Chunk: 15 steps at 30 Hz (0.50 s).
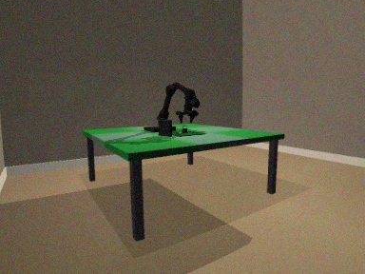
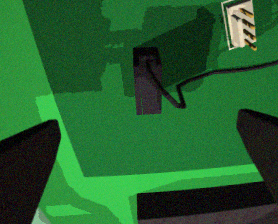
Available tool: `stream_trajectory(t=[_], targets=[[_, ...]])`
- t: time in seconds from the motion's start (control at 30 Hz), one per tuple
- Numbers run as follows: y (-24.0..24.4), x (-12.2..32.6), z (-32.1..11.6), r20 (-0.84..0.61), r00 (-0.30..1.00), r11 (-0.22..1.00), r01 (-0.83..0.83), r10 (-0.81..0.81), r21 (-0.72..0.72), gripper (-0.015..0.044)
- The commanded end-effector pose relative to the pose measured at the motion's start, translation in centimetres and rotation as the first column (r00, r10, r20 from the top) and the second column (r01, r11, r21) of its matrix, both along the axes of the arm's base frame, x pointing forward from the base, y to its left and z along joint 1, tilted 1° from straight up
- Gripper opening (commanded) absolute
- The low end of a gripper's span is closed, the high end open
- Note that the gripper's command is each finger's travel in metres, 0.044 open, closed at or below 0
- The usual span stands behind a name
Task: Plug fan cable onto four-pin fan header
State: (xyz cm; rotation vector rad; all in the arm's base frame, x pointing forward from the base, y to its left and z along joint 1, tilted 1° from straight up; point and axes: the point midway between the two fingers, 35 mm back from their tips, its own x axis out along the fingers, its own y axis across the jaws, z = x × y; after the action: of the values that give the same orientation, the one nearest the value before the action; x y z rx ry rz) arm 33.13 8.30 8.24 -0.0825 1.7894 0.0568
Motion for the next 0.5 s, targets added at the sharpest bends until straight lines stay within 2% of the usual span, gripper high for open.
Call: stream_trajectory(t=[0.0,0.47], targets=[[-0.2,-0.1,-1.7,-0.006,1.000,1.000,-0.005,0.005,-0.004,0.0440],[-0.2,0.0,-3.5,-0.006,1.000,1.000,-0.005,0.005,-0.004,0.0440]])
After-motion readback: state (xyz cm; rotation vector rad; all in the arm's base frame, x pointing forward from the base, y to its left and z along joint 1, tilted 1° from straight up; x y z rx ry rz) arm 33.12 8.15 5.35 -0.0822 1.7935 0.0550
